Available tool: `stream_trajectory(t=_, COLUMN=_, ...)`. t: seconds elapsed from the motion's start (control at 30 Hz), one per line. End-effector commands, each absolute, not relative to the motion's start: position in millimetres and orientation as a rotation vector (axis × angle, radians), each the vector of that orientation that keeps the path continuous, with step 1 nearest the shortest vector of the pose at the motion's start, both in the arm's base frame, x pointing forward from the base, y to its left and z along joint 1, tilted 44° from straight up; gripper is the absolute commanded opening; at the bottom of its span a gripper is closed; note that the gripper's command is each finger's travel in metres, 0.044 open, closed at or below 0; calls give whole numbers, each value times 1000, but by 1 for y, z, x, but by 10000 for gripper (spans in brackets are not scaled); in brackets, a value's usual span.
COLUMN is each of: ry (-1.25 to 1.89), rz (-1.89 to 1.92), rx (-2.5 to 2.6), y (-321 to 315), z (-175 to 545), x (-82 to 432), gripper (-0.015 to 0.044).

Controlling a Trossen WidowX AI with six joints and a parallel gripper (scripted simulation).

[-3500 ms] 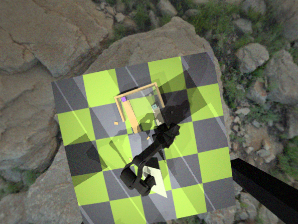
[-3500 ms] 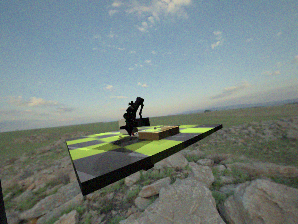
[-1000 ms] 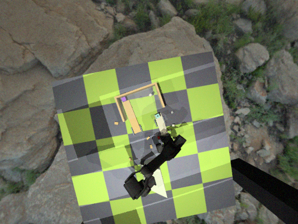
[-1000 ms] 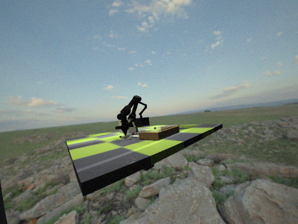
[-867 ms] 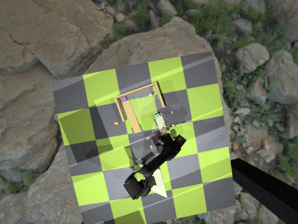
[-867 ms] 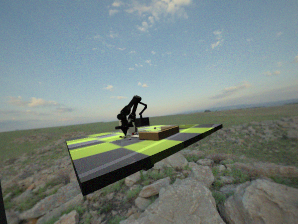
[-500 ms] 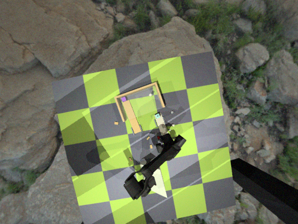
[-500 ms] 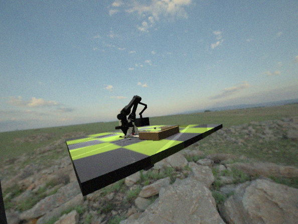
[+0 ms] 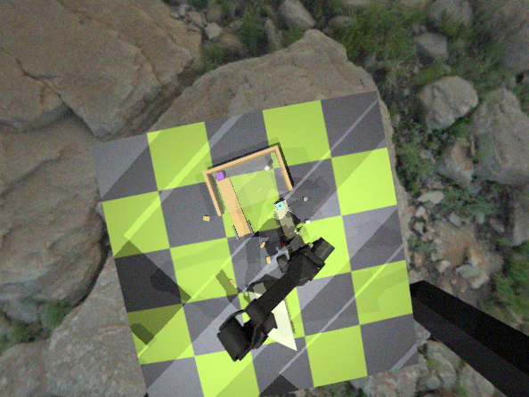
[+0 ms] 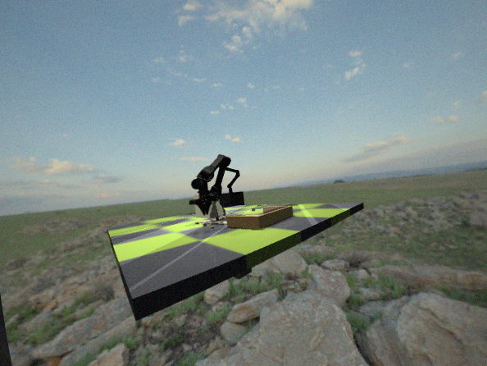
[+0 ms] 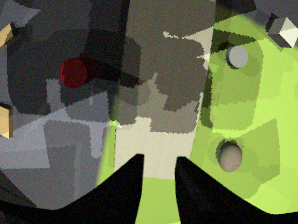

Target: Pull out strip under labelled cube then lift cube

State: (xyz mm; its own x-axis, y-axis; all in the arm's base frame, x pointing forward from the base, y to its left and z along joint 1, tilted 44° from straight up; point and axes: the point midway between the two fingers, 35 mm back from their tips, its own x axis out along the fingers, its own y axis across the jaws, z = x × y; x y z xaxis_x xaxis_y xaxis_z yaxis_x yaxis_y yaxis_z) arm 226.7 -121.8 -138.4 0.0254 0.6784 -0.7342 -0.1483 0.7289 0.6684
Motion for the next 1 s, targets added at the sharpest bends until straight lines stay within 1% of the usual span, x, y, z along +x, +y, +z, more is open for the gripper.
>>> stream_trajectory(t=0.0, ry=1388, rz=715, rx=433, y=-121, z=-135, x=242, gripper=184)
stream_trajectory(t=0.33, ry=1386, rz=716, rx=433, y=-122, z=-127, x=276, gripper=440)
stream_trajectory(t=0.97, ry=1383, rz=717, rx=432, y=-123, z=-113, x=338, gripper=440)
